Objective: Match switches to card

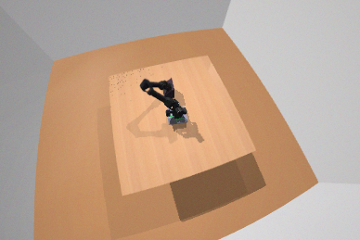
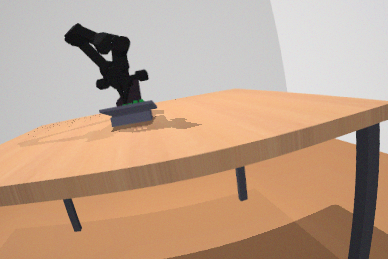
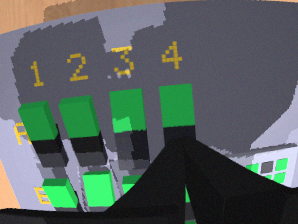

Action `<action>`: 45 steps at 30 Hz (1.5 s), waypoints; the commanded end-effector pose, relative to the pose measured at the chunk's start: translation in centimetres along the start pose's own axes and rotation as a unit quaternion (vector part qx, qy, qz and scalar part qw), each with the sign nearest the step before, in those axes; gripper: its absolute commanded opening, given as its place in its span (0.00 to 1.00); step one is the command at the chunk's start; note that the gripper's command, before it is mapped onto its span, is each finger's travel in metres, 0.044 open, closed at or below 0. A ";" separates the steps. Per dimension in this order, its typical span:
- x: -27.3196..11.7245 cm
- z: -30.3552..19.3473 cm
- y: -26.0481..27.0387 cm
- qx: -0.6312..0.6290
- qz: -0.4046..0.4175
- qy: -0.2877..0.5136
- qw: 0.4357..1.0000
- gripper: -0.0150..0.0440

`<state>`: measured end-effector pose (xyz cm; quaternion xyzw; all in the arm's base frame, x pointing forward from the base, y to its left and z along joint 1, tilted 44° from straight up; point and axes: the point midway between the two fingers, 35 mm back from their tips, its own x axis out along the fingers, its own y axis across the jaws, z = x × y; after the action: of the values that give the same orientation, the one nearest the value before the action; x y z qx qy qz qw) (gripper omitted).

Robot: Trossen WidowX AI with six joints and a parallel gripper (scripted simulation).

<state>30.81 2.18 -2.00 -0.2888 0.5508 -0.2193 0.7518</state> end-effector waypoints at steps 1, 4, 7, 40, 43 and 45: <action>0.3 -0.2 0.0 -0.004 -0.003 0.003 1.000 0.25; 0.3 -0.2 0.0 -0.004 -0.003 0.003 1.000 0.25; 0.3 -0.2 0.0 -0.004 -0.003 0.003 1.000 0.25; -6.0 0.1 0.1 -0.004 -0.001 0.016 1.000 0.25; -6.0 0.1 0.1 -0.004 -0.001 0.016 1.000 0.25; -6.1 -0.7 1.2 -0.004 0.000 0.017 1.000 0.25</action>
<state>29.28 6.37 1.91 -0.2880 0.5585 -0.2225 0.7454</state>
